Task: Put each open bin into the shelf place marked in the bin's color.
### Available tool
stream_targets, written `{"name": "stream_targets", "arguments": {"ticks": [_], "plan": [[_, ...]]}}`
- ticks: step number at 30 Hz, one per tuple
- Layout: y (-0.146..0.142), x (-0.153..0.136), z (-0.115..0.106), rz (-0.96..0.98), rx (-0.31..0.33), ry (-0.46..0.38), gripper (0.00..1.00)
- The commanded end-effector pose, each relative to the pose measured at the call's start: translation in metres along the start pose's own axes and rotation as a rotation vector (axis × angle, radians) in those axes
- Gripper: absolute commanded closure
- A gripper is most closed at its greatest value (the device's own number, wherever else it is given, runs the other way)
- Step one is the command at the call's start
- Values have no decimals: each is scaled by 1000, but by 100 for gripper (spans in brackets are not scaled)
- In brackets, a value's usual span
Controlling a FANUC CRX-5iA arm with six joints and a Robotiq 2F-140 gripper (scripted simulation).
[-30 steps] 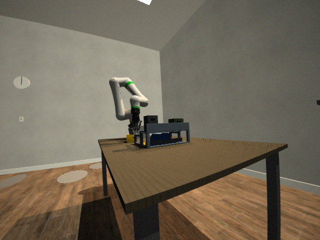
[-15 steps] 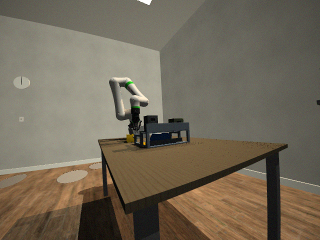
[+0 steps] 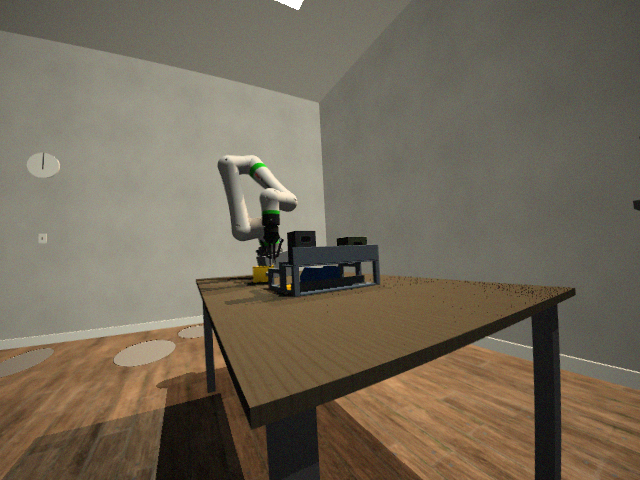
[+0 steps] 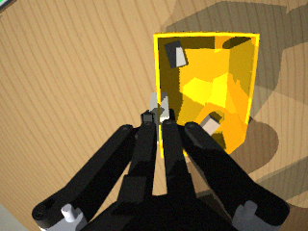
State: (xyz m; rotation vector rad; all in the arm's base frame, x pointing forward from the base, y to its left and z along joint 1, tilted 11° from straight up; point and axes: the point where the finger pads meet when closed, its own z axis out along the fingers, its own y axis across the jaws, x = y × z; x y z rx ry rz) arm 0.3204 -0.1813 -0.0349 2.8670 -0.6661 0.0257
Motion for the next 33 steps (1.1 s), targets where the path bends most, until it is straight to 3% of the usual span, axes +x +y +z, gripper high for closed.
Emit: {"name": "stream_targets", "arguments": {"ticks": [1,33], "plan": [[0,0,-4,0,0,0,100],[0,0,-15,0,0,0,100]]}}
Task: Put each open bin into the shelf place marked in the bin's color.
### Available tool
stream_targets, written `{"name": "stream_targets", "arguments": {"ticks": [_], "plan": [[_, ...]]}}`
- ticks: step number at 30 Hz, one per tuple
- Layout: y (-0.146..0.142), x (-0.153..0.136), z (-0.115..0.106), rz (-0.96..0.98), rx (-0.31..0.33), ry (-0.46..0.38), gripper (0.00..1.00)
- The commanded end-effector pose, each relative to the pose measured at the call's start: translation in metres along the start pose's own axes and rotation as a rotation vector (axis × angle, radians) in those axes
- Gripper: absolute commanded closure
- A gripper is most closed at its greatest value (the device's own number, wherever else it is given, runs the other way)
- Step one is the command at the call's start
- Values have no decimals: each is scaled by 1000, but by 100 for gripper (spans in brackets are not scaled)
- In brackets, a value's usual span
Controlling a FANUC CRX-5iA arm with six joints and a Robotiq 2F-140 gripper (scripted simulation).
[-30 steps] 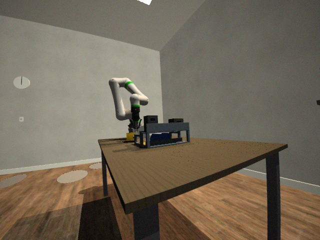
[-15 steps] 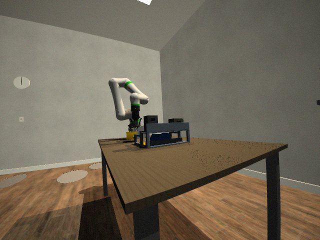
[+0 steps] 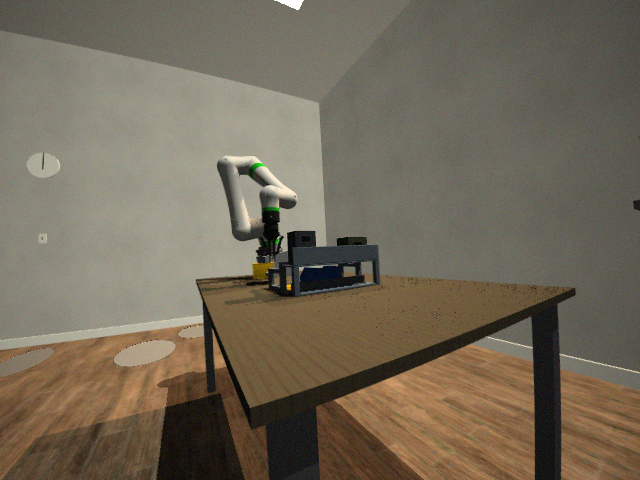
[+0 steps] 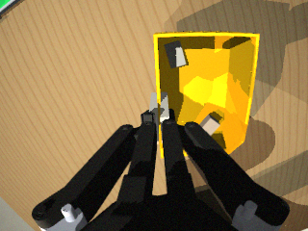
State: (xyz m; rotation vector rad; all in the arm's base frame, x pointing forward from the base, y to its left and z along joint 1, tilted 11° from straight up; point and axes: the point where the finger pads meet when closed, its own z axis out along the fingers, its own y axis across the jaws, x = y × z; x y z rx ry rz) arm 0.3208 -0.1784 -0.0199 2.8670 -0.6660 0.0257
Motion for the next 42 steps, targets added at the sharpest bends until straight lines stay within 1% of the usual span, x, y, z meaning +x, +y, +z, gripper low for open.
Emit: {"name": "stream_targets", "arguments": {"ticks": [1,19,29,42], "plan": [[0,0,0,0,0,0,100],[-5,7,0,-29,0,0,100],[-13,19,1,-78,0,0,100],[-32,45,2,-187,0,0,100]]}}
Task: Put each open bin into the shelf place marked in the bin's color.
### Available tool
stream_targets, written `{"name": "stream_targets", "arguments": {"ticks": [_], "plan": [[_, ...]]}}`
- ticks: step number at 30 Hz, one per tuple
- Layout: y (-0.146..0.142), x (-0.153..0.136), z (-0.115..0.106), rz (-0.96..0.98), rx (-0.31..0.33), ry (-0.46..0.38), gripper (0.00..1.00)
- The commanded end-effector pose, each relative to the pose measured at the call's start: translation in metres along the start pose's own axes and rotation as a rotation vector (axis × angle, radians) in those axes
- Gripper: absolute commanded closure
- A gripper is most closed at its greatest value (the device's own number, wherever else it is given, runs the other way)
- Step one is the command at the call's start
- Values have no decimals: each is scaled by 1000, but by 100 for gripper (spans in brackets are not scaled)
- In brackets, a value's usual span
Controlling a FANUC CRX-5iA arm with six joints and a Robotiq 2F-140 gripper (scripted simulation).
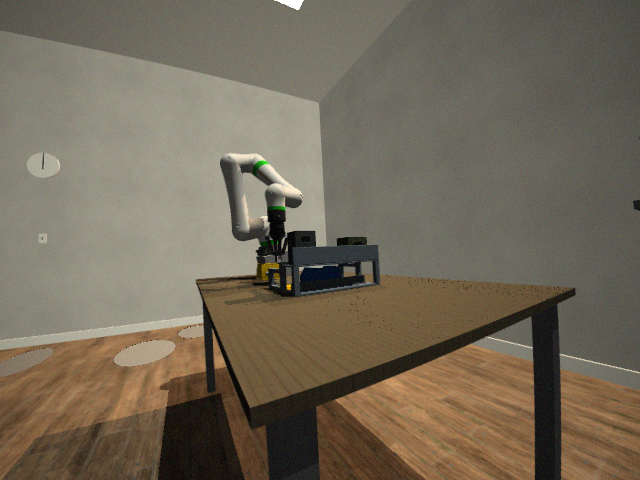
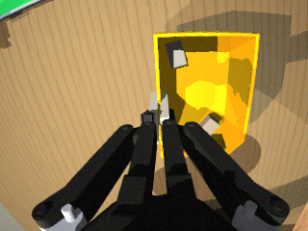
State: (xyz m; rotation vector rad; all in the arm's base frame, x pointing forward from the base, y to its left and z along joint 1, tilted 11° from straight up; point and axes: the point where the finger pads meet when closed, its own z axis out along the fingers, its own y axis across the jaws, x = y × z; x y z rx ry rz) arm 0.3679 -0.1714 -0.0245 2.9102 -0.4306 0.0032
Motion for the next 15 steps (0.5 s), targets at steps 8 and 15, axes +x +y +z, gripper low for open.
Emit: {"name": "stream_targets", "arguments": {"ticks": [8,15], "plan": [[-9,19,1,-71,1,-1,100],[-14,30,1,-111,1,-1,100]]}}
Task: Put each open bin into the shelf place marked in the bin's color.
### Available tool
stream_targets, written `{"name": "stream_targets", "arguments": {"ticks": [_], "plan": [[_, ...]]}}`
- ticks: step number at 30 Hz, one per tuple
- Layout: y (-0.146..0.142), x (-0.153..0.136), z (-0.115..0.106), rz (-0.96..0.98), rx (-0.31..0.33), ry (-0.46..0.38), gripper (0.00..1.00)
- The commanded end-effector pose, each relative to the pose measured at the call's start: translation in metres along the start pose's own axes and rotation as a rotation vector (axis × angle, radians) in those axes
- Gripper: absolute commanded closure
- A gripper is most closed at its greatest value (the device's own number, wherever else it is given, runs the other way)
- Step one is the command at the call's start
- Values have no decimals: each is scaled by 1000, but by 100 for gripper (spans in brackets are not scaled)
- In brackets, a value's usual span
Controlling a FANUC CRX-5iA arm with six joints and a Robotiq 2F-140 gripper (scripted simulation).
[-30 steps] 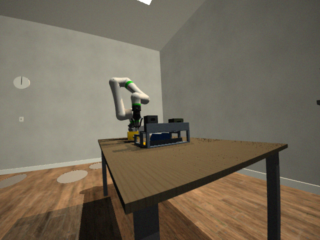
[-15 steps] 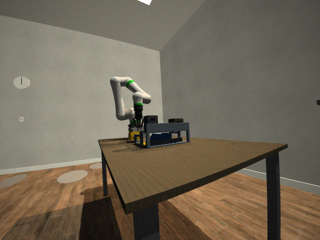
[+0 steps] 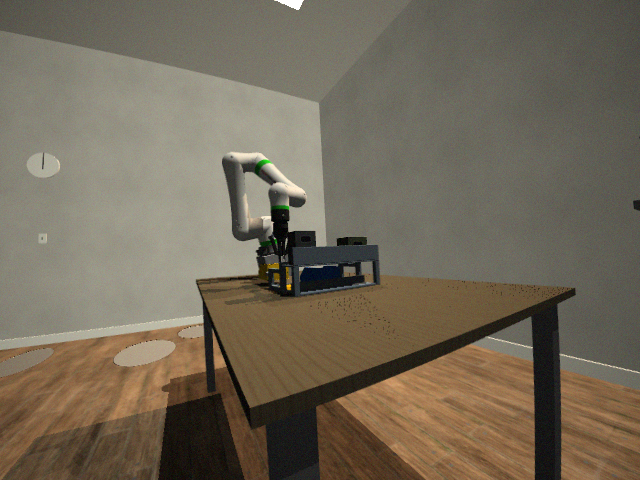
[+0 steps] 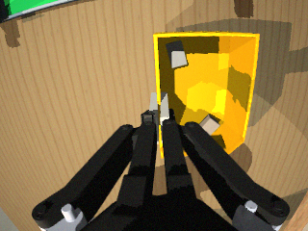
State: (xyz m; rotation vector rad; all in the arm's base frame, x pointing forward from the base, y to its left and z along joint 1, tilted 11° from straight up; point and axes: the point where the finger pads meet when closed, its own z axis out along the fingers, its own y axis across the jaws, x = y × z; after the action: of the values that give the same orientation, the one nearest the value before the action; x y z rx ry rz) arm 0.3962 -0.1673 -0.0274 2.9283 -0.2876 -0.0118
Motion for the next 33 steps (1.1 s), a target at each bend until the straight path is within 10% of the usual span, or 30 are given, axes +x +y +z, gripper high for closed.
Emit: {"name": "stream_targets", "arguments": {"ticks": [1,33], "plan": [[-2,5,0,-17,0,0,100],[-4,12,0,-36,0,0,100]]}}
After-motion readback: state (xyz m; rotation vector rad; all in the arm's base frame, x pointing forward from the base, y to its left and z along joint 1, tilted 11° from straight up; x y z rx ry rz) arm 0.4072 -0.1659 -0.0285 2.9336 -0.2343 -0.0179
